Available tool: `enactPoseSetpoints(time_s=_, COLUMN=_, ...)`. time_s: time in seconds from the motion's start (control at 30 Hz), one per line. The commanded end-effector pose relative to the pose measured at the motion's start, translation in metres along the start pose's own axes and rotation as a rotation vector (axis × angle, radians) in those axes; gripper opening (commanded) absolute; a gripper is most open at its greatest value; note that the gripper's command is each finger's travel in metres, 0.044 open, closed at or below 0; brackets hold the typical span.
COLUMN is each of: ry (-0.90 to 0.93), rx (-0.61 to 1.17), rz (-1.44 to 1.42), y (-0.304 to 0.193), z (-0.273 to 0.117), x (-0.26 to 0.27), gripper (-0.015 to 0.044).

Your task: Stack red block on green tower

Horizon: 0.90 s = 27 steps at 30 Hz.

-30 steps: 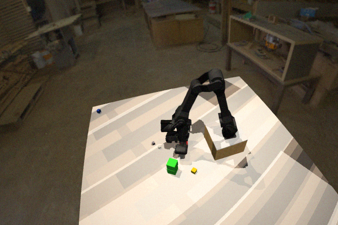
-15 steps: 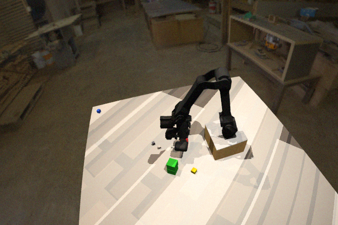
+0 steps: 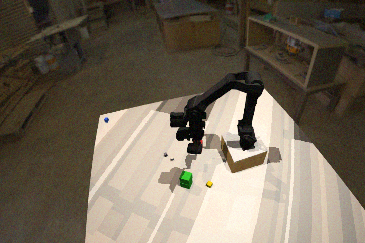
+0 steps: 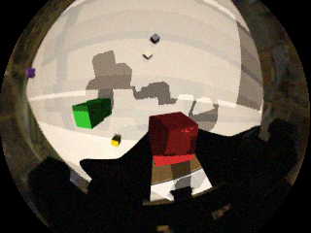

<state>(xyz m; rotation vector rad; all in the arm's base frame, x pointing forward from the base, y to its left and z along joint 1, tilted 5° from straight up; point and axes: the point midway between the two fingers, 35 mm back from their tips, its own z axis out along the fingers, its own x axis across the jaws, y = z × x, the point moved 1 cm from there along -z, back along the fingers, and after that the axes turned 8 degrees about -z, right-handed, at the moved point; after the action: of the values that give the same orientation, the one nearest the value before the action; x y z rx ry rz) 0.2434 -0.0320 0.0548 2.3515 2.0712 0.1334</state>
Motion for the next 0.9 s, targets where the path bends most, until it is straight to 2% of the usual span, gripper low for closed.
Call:
enactPoseSetpoints(time_s=0.0, ry=0.003, rx=-0.007, rz=-0.005, y=0.001, z=-0.017, x=0.0, gripper=0.0)
enactPoseSetpoints(time_s=0.3, ry=0.003, rx=-0.007, rz=-0.005, y=0.003, z=-0.021, x=0.002, gripper=0.0)
enactPoseSetpoints(time_s=0.87, ry=0.008, rx=-0.01, rz=-0.004, y=0.043, z=-0.025, x=0.084, gripper=0.0)
